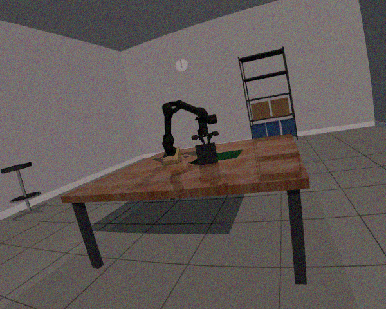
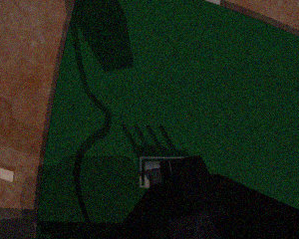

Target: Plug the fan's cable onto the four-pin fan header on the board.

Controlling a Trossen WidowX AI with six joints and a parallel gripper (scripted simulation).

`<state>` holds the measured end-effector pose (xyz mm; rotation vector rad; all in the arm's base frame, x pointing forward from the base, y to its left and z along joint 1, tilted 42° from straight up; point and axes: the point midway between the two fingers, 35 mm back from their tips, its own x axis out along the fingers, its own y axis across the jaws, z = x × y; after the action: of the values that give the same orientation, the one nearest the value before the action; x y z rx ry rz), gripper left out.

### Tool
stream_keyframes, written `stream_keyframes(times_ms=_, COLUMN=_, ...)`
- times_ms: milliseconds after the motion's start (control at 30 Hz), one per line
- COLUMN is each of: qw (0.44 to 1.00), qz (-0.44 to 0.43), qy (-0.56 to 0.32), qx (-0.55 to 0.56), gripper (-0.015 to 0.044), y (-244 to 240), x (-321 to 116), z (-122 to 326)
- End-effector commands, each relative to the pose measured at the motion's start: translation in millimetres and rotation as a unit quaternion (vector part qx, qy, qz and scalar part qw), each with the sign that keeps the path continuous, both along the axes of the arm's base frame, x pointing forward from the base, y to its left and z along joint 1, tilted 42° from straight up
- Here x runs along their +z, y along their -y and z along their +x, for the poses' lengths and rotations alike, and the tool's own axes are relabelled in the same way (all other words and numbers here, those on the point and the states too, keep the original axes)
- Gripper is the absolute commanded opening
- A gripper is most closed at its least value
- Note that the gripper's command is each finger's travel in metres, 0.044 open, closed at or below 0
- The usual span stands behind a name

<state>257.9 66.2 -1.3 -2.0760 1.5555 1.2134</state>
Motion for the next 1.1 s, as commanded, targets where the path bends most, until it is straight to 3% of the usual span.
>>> stream_keyframes(times_ms=0, qw=0.998, qz=-0.006, qy=-0.042, qx=0.050, gripper=0.0000, y=1.9, x=2.1, z=0.8)
stream_keyframes(times_ms=533, qw=0.942, qz=-0.026, qy=-0.220, qx=0.253, gripper=0.0000, y=8.5, x=7.7, z=3.2)
stream_keyframes(times_ms=1067, qw=0.807, qz=-0.044, qy=-0.387, qx=0.443, gripper=0.0000, y=15.9, x=13.0, z=5.4)
